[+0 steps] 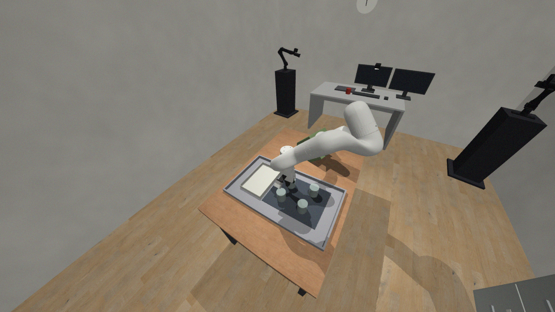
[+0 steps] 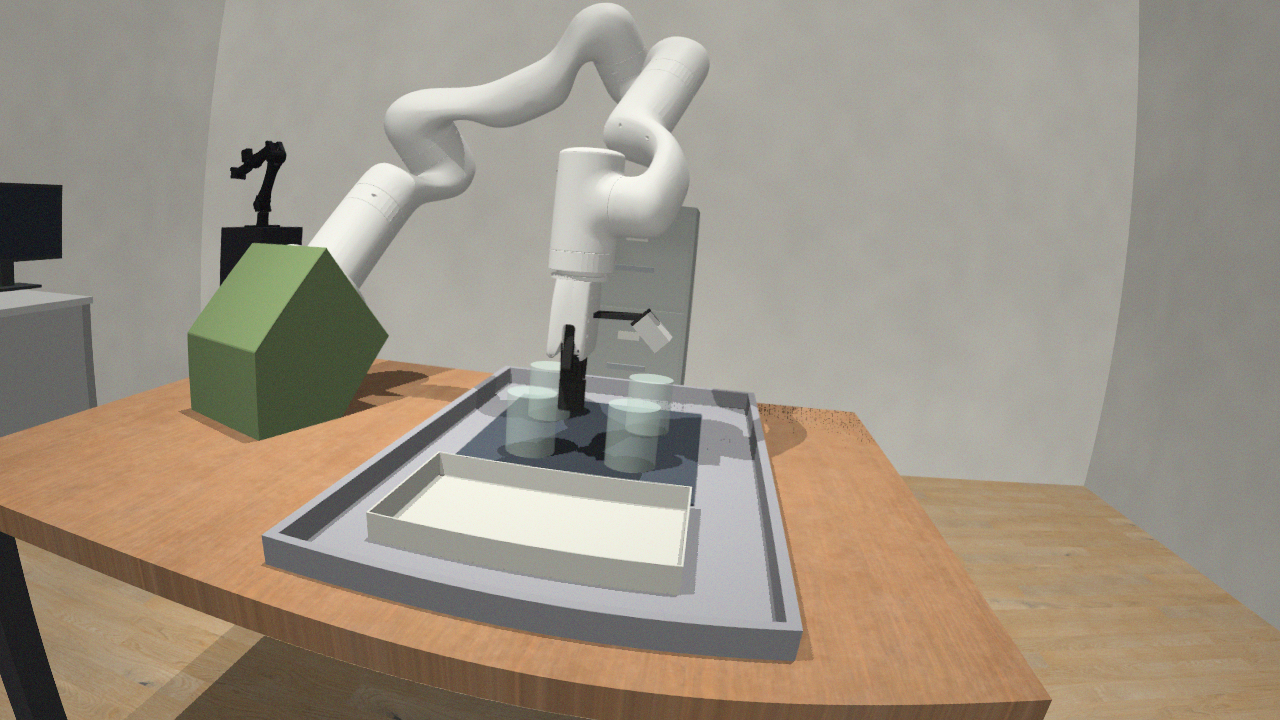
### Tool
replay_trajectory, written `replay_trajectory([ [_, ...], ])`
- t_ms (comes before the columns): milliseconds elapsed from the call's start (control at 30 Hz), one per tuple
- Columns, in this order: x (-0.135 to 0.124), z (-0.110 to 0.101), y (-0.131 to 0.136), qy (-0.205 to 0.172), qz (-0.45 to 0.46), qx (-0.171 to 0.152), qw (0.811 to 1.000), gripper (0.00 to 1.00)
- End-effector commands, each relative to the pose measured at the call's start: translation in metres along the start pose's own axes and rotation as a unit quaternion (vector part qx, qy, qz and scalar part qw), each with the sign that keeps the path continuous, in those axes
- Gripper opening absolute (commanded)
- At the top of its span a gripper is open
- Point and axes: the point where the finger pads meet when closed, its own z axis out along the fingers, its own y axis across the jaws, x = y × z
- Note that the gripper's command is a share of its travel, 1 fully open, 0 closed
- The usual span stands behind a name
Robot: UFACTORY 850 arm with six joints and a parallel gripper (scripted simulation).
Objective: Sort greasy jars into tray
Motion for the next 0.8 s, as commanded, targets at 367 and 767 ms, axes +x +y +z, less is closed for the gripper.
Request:
replay_trajectory([
  [367,-0.0012,-0.0005,0.0003,0.001,0.0,0.0,1.0,0.0],
  [767,-0.0025,-0.0005,0.0003,0.001,0.0,0.0,1.0,0.0],
])
